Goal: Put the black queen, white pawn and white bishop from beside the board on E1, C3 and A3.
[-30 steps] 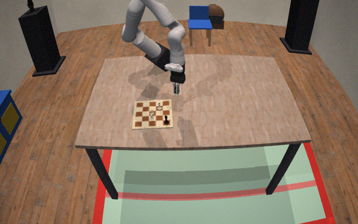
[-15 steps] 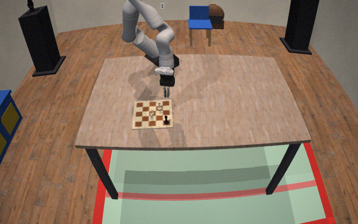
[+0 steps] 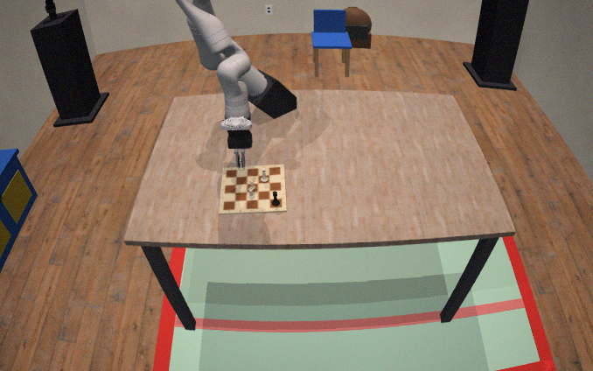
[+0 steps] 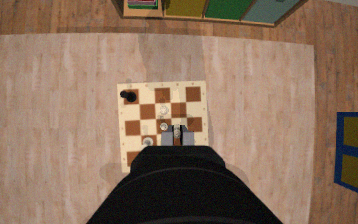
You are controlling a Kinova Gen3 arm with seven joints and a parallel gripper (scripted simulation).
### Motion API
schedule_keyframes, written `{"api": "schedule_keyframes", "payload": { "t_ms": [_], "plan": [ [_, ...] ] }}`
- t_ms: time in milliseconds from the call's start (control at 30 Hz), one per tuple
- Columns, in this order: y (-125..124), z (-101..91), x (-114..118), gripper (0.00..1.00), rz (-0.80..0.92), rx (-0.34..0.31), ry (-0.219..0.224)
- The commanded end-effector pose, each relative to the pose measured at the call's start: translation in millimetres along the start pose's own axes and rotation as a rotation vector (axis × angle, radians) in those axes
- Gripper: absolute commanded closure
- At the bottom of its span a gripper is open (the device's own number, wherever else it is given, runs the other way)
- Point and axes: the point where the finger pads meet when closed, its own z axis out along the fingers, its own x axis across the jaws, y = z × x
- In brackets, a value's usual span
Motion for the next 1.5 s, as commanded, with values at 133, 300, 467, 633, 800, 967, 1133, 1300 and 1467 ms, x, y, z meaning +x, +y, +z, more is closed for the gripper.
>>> {"api": "schedule_keyframes", "payload": {
  "t_ms": [133,300,467,633,800,967,1133,1300,1467],
  "plan": [
    [0,-6.0,28,1.00,-0.017,-0.001,-0.028],
    [2,-6.4,44,1.00,-0.046,0.002,-0.024],
    [2,-6.5,48,1.00,-0.053,0.003,-0.023],
    [2,-6.5,48,1.00,-0.053,0.003,-0.023],
    [2,-6.5,48,1.00,-0.053,0.003,-0.023],
    [2,-6.0,48,1.00,-0.053,0.002,-0.023],
    [2,0.5,48,1.00,-0.053,0.001,-0.023],
    [2,8.3,48,1.00,-0.053,0.001,-0.023],
    [2,26.9,47,1.00,-0.053,0.001,-0.023]
  ]
}}
